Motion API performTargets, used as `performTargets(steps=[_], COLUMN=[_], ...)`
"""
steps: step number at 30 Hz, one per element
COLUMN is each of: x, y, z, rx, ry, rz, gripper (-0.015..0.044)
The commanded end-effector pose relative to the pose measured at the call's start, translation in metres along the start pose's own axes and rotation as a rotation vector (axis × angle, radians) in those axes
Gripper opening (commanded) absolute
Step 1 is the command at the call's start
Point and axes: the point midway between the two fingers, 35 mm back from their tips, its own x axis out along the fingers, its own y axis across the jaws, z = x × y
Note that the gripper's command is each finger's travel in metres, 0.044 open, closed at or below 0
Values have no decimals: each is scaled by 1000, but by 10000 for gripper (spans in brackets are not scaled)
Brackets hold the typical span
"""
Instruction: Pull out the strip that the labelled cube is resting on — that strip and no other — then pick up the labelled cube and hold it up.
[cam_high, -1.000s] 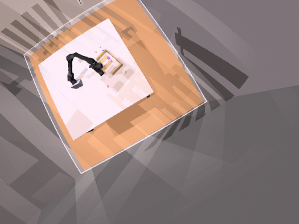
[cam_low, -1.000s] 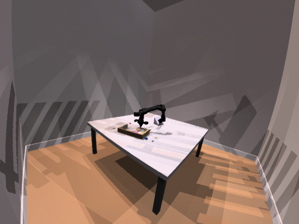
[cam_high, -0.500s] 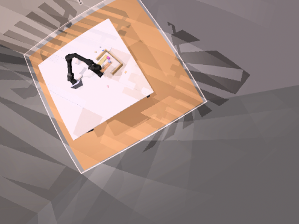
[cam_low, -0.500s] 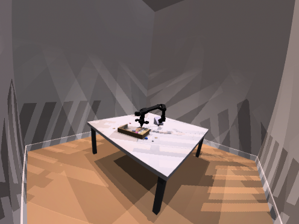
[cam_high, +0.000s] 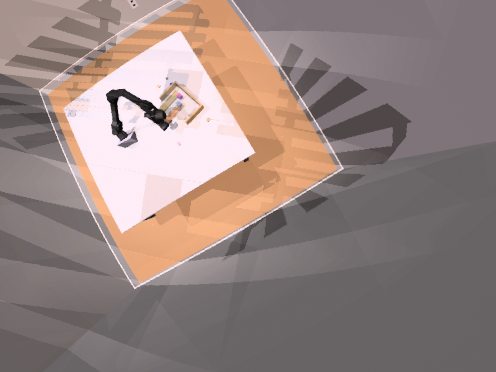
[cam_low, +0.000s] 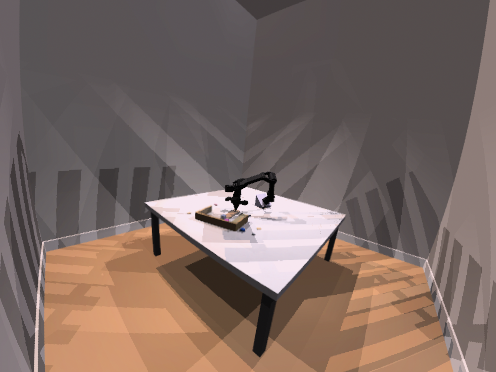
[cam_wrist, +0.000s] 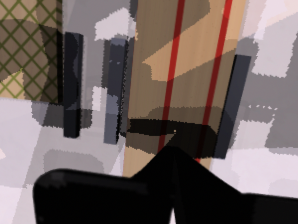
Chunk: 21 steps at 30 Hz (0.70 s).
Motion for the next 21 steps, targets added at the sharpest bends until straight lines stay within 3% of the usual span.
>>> performTargets(steps=[1,21], x=[6,6], y=[2,2], z=[-12,-43], rx=[3,4], ry=[28,29], rz=[7,7], gripper=[0,0])
